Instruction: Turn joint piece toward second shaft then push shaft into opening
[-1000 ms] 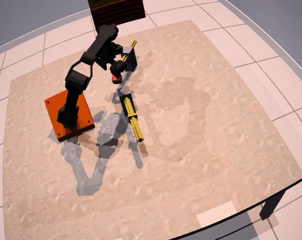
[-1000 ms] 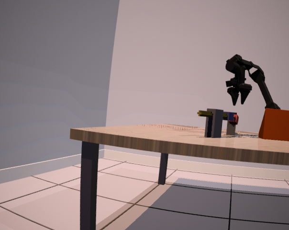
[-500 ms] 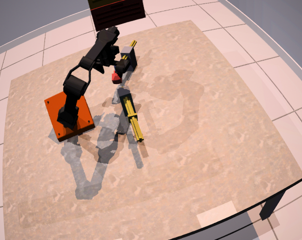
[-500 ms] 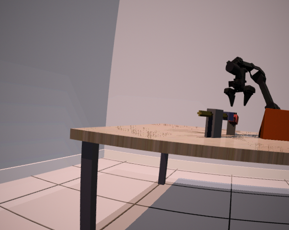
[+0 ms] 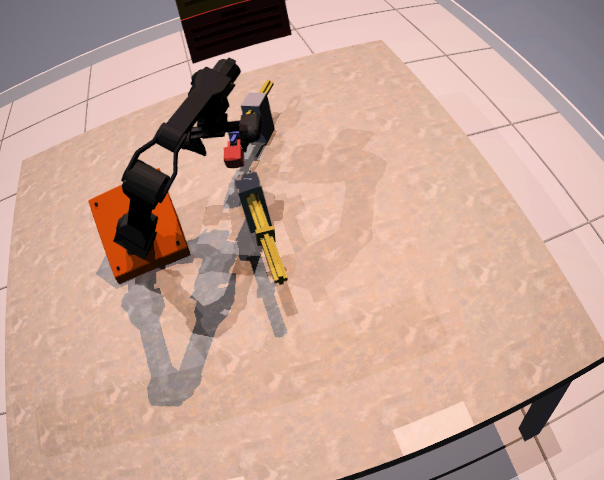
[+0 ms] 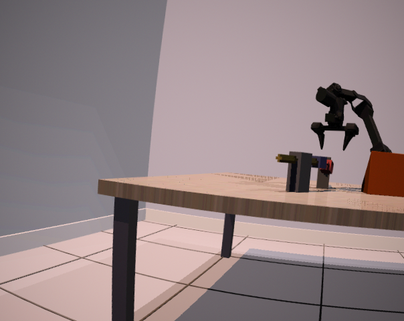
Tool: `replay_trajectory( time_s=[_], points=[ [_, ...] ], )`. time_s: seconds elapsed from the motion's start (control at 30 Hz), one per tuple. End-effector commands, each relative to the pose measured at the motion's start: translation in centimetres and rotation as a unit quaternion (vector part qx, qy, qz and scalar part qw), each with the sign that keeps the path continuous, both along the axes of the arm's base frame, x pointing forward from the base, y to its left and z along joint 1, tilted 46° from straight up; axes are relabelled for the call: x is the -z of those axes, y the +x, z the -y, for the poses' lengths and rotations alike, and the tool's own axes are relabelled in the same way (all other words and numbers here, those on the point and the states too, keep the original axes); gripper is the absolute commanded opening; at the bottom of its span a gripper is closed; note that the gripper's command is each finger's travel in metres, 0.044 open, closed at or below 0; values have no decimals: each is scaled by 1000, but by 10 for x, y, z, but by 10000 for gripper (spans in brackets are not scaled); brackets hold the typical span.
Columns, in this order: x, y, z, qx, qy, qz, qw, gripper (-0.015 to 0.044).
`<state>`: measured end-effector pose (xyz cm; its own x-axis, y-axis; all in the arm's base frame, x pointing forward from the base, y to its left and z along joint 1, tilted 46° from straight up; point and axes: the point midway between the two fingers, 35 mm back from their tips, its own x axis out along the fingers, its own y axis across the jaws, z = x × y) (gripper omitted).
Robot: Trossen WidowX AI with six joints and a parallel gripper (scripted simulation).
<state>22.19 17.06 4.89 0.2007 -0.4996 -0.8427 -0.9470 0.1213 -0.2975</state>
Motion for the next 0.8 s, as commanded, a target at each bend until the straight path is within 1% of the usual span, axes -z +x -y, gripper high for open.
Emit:
replay_trajectory(
  time_s=[0.0, 0.2, 0.77],
  points=[
    [-2, 1, 1, -34, 5, -15, 999, 440],
    [0, 1, 2, -35, 6, -15, 999, 440],
    [52, 13, 54, -34, 4, -13, 999, 440]
  ],
)
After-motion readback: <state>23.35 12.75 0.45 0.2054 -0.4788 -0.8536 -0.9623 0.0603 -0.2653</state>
